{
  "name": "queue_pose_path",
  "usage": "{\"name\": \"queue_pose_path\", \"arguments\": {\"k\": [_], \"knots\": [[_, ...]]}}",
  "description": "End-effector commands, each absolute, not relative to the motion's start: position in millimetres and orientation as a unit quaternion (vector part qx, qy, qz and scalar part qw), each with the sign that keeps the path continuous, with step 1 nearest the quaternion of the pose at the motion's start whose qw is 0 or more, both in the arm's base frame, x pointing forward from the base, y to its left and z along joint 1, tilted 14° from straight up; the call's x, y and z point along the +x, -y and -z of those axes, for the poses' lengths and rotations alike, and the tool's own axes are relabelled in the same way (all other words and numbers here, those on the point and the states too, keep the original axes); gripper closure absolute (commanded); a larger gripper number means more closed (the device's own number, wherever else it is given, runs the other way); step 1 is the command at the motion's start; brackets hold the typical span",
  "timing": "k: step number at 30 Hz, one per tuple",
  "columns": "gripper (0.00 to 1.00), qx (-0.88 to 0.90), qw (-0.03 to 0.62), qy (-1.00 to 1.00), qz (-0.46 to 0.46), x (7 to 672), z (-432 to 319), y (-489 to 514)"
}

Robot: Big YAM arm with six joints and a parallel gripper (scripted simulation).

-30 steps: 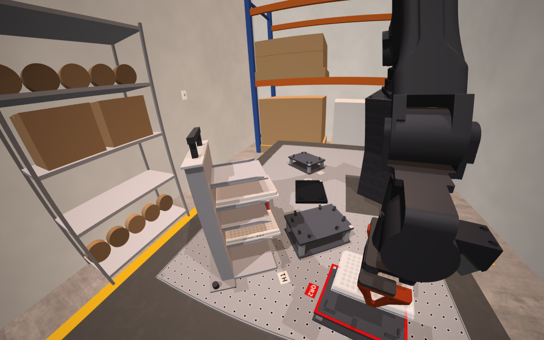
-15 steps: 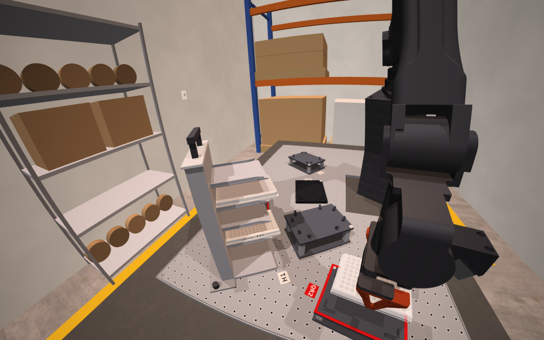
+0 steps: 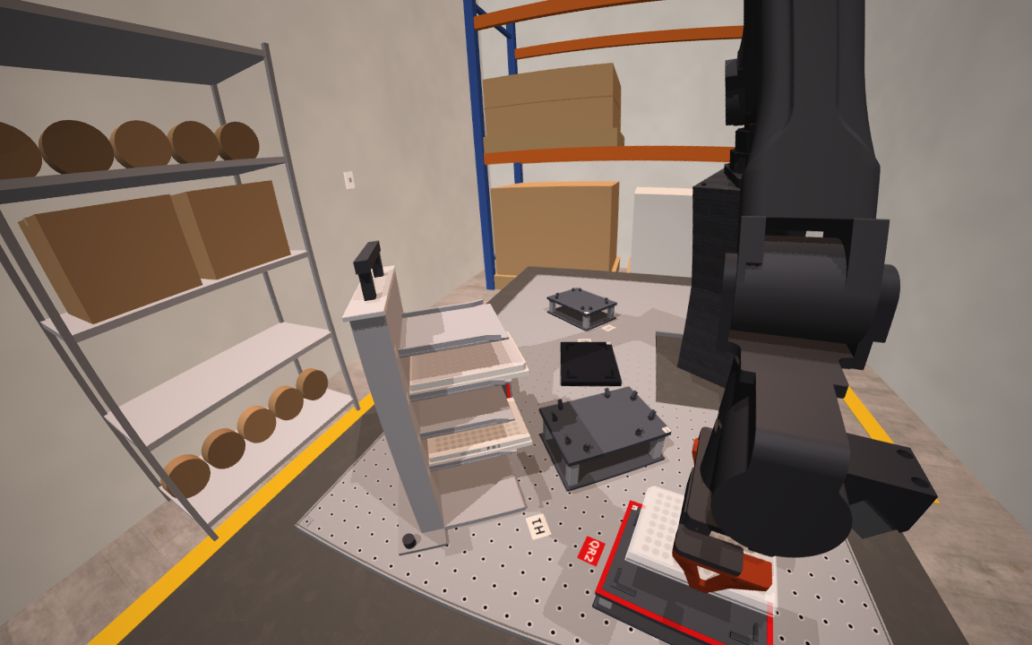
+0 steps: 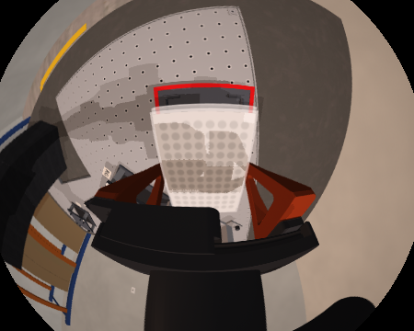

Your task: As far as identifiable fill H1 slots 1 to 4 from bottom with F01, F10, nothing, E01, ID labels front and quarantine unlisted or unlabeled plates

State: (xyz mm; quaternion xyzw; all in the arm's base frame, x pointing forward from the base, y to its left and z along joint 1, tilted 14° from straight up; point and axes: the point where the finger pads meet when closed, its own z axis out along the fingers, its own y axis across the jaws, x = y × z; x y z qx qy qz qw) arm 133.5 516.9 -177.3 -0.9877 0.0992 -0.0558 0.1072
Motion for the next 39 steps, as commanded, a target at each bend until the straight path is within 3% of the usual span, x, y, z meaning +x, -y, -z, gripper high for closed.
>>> {"name": "queue_pose_path", "arguments": {"k": [1, 39], "knots": [[0.14, -0.986, 0.119, -0.099, 0.057, 143.4, 177.7, -527.6], [0.14, -0.987, 0.114, -0.099, 0.056, 145.5, 201.6, -527.8]]}}
